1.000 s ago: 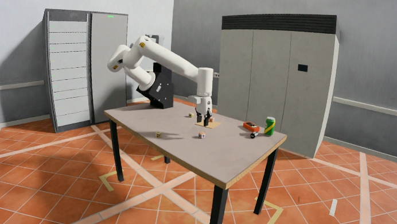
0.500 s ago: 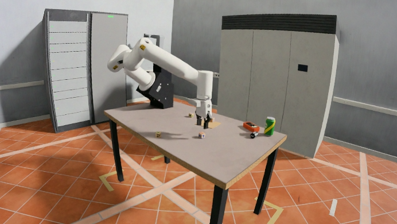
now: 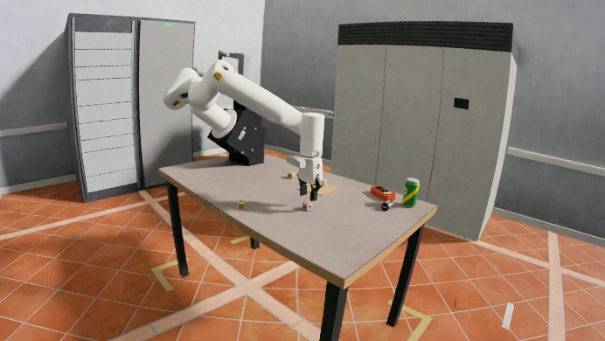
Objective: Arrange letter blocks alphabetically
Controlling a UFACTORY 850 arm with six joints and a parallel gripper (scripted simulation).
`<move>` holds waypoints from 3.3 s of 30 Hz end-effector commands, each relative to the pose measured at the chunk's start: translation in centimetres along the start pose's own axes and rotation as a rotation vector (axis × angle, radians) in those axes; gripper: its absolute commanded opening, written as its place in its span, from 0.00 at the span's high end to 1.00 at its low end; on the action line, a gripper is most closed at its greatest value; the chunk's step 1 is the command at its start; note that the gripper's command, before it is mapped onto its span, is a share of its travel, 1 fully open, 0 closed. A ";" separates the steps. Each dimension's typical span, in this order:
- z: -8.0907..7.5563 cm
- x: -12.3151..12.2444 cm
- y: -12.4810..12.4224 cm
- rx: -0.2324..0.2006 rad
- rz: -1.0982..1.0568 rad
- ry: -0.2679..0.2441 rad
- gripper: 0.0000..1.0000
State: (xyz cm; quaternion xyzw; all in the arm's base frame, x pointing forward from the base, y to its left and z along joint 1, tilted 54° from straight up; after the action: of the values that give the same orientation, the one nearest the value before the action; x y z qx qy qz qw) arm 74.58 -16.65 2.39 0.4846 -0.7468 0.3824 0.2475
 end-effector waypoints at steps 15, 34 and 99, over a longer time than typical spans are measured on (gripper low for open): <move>0.9 0.0 -0.1 0.001 0.000 -0.001 0.31; 1.3 0.0 -0.1 0.001 0.000 -0.001 0.31; 4.5 0.0 -0.1 0.001 0.000 -0.001 0.52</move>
State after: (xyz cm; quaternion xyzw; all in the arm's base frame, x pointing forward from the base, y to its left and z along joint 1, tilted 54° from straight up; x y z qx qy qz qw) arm 74.63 -20.35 -0.29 0.4846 -0.7468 0.3824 0.2475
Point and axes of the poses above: the point where the finger pads meet when closed, its own z axis out along the fingers, its own y axis across the jaws, x = y × z, the point moved 6 cm from there along -z, back along the fingers, and after that the axes turned 10 degrees about z, right-handed, at the moved point
